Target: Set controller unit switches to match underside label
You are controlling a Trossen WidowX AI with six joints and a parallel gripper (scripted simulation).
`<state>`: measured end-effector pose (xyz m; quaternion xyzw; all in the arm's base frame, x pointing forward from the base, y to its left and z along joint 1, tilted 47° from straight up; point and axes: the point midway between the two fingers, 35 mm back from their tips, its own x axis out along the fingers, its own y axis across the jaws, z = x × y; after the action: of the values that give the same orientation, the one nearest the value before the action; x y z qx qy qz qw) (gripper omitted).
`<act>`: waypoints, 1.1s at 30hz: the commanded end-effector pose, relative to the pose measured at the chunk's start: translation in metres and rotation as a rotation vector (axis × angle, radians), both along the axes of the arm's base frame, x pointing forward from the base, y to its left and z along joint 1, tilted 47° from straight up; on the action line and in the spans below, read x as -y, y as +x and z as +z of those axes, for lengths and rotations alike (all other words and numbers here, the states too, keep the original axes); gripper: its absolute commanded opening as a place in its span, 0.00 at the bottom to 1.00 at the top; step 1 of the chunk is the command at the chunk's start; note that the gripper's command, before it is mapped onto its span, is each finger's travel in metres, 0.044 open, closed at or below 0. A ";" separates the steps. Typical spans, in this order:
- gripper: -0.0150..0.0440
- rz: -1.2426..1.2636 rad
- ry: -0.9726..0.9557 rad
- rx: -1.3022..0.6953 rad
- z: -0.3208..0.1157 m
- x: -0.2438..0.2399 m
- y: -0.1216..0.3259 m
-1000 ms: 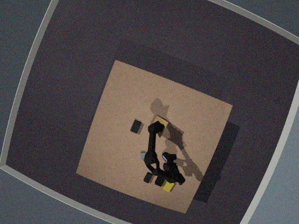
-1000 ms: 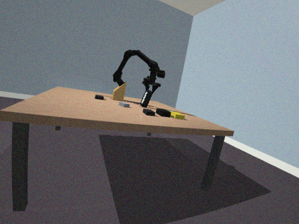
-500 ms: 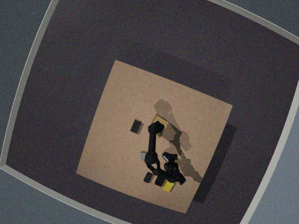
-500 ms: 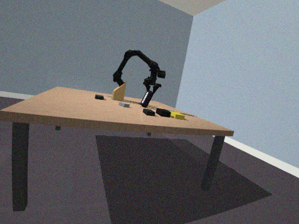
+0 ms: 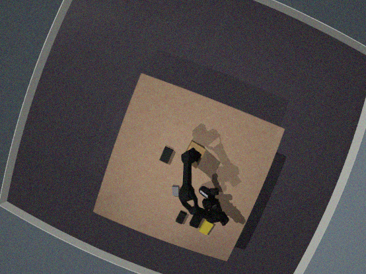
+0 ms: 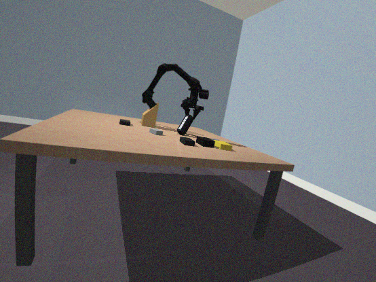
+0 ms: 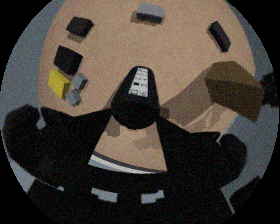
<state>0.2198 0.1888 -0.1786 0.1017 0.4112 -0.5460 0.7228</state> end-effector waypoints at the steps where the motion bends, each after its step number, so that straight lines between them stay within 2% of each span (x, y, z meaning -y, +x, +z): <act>1: 0.83 -0.011 -0.008 -0.007 -0.007 0.004 -0.002; 33: 0.83 -0.011 -0.007 -0.007 -0.030 0.000 -0.012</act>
<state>0.2088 0.1949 -0.2031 0.1042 0.4139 -0.5450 0.7217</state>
